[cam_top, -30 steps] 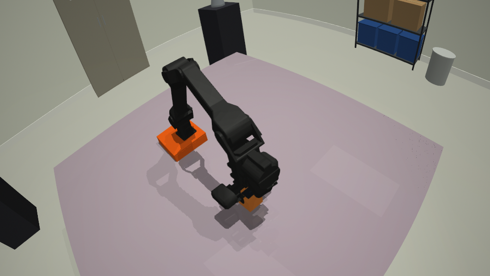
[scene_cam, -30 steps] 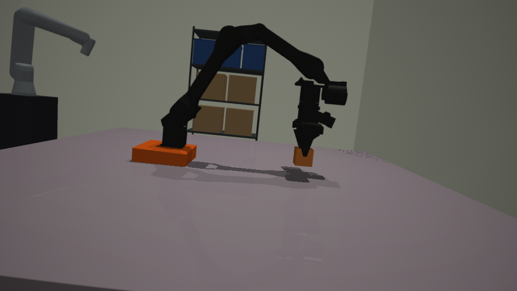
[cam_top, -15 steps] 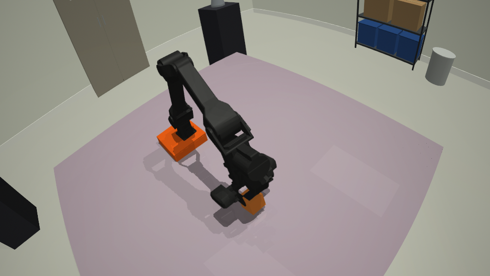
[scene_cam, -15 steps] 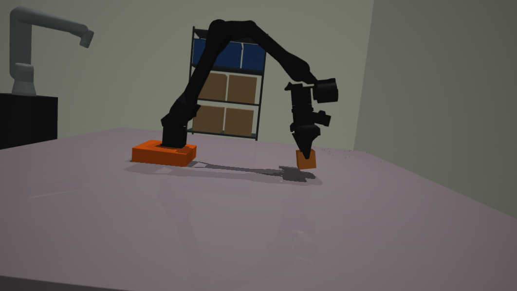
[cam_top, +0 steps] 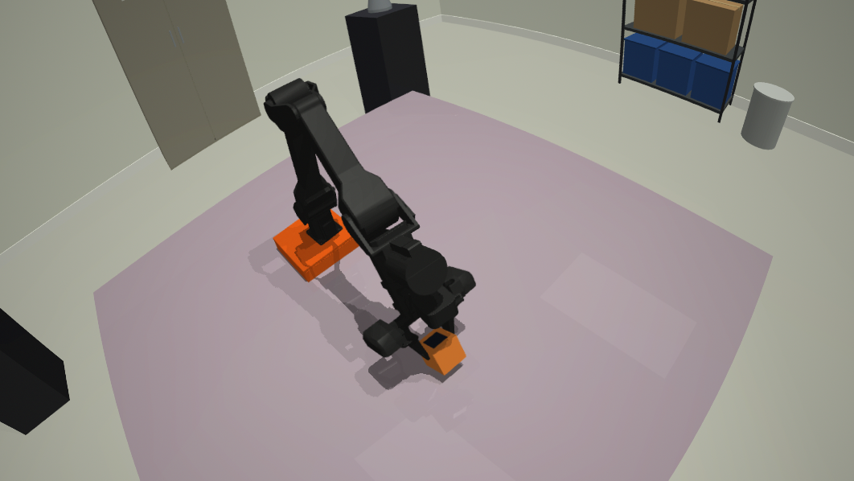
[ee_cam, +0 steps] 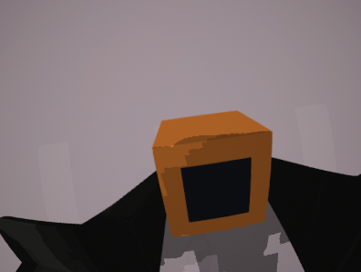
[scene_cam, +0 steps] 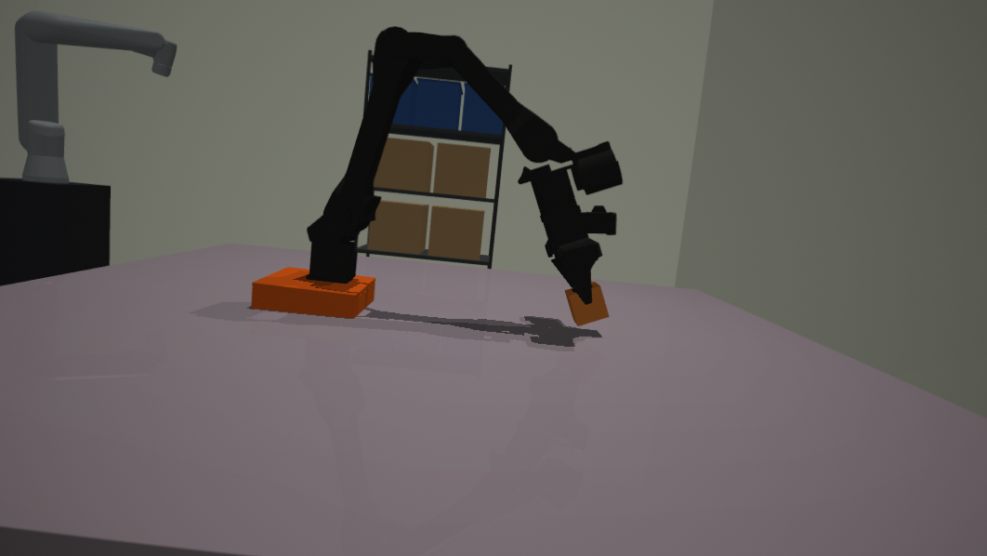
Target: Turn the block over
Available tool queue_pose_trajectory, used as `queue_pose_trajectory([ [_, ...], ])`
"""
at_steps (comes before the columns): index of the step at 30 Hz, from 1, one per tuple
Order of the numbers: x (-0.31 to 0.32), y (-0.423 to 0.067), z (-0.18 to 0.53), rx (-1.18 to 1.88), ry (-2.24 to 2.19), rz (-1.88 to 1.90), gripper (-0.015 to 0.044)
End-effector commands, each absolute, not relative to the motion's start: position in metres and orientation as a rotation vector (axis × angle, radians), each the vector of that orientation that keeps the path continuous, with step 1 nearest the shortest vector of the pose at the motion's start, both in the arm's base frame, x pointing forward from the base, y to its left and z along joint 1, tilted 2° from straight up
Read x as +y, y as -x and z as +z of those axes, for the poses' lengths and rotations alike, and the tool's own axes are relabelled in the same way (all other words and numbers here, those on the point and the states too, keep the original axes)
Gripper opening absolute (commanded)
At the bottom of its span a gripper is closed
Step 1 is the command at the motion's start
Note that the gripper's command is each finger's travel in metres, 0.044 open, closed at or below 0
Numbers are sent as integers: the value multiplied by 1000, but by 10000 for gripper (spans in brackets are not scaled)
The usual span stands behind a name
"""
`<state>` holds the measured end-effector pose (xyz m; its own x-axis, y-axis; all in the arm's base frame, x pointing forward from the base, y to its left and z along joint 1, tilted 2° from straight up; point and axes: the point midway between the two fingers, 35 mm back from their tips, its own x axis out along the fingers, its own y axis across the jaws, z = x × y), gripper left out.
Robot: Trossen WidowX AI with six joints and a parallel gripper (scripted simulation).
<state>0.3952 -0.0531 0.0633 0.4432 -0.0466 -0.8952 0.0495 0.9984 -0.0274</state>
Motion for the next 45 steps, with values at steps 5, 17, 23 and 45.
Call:
queue_pose_trajectory([
  [5, -52, -391, 67, 1000, 6, -53, 0],
  [17, -54, -400, 53, 895, 5, -54, 0],
  [23, -55, -404, 44, 800, 6, -54, 0],
  [45, -53, -391, 35, 479, 19, -48, 0],
])
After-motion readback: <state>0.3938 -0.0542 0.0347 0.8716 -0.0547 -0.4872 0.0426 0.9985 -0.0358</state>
